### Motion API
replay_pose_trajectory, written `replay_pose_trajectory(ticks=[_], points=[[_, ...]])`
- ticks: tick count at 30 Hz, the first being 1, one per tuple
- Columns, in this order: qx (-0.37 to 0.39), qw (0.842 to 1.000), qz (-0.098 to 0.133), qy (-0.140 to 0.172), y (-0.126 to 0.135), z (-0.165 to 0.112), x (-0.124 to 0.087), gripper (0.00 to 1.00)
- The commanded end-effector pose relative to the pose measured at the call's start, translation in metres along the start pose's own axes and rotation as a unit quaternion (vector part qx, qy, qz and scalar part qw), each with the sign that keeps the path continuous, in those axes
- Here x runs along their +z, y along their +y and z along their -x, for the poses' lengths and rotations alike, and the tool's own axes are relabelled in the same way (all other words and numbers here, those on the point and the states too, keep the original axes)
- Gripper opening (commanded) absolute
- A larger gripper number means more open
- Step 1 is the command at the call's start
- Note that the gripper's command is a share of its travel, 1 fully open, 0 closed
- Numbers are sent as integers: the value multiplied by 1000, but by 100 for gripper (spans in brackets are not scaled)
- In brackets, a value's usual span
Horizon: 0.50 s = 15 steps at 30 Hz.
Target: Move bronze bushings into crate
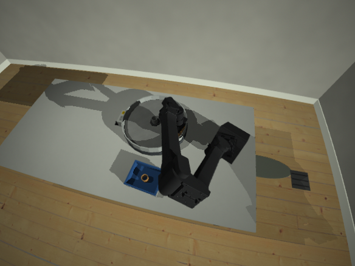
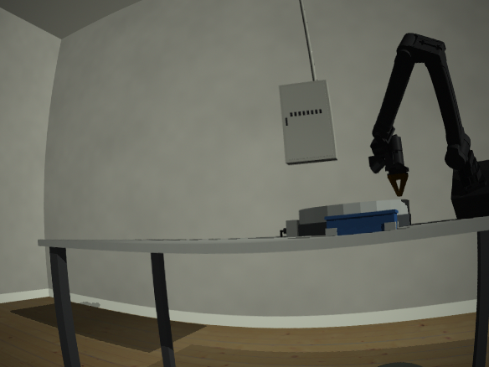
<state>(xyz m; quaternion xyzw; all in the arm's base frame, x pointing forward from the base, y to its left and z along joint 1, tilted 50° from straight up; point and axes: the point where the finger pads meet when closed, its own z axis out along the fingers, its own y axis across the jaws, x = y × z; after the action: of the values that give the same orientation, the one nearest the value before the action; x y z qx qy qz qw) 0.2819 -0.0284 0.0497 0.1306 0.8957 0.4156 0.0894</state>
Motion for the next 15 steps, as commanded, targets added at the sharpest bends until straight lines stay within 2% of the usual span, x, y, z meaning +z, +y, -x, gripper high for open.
replay_pose_trajectory(ticks=[1,15], points=[[-12,1000,-2,-2,5,11,0,14],[-15,1000,-3,-6,7,14,-2,14]])
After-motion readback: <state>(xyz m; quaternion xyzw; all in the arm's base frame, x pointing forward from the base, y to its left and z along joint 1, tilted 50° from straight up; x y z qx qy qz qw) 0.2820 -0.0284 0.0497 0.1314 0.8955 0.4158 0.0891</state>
